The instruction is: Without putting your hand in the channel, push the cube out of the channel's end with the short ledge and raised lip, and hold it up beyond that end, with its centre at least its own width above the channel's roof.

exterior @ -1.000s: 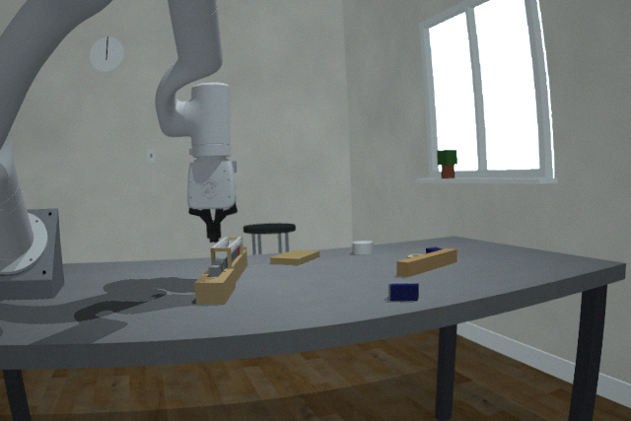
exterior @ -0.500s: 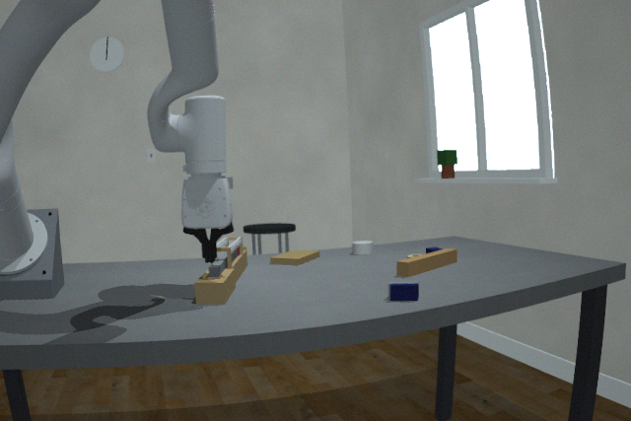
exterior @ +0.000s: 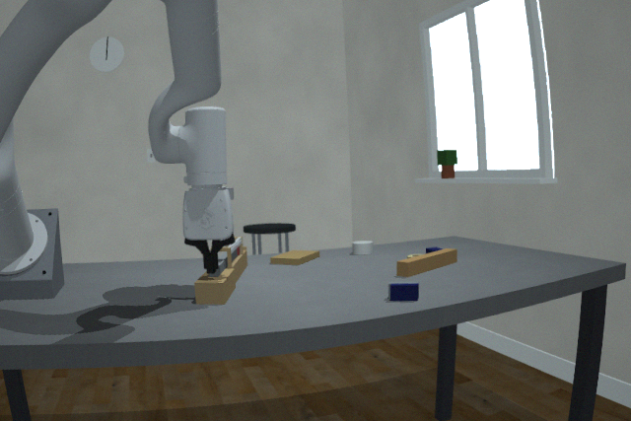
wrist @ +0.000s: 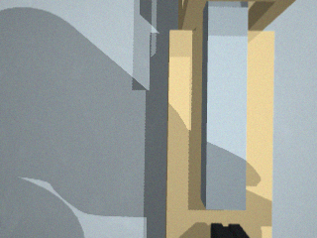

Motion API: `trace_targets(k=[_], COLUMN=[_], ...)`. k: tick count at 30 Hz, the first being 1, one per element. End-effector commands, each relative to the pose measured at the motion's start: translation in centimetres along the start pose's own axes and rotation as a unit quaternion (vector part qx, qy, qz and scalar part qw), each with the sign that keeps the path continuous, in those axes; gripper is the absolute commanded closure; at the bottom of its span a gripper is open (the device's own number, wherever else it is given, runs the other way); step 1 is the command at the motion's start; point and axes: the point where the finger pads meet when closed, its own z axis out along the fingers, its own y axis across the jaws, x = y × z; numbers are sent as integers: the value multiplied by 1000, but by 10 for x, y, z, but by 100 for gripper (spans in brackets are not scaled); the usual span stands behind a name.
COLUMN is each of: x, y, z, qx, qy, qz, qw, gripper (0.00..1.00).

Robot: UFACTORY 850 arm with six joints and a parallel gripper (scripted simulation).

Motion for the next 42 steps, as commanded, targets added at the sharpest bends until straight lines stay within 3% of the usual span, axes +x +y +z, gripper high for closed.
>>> trace_targets(k=[1,42], x=[0,31], y=[1,1], z=[9,11], qx=[-1,-1], qy=[0,0], qz=[0,0], qw=[1000,1000], gripper=[100,100])
